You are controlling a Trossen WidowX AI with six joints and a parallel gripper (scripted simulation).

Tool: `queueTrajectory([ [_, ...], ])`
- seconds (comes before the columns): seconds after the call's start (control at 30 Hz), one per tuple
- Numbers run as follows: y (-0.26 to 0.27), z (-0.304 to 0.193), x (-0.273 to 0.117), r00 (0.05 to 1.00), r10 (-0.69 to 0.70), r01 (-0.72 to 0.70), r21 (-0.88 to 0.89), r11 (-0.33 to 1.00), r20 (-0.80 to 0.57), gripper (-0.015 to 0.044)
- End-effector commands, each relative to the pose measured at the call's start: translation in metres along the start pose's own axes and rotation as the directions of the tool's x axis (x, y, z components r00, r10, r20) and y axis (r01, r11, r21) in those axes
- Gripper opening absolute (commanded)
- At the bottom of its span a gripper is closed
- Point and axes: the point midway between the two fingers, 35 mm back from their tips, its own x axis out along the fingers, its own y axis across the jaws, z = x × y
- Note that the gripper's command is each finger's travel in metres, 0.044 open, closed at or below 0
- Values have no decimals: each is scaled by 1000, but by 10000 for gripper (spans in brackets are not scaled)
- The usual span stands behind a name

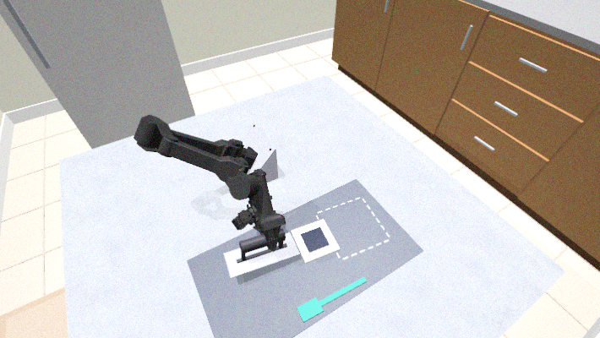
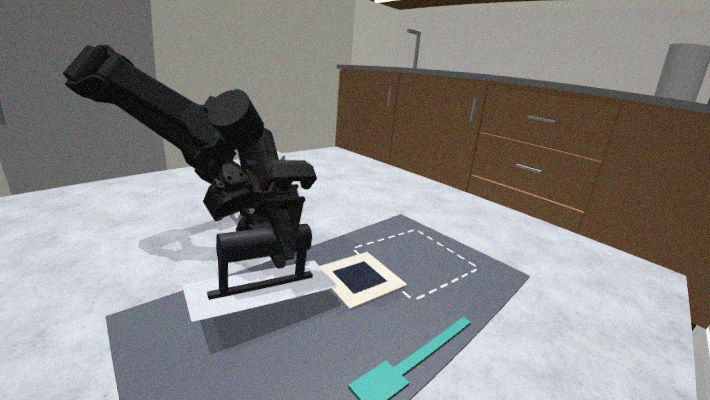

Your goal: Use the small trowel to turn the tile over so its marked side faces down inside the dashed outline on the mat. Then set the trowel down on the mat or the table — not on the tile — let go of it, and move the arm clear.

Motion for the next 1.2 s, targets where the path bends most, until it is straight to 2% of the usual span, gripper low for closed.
queueTrajectory([
  [0.0, -4, -1, 1, 1000, 1, -1, 9, 1000, 8, 0],
  [0.77, -35, 1, 19, 1000, 1, -1, 8, 1000, 9, 0],
  [1.17, -34, -12, 19, 1000, 0, 0, 9, 1000, 7, 0],
])
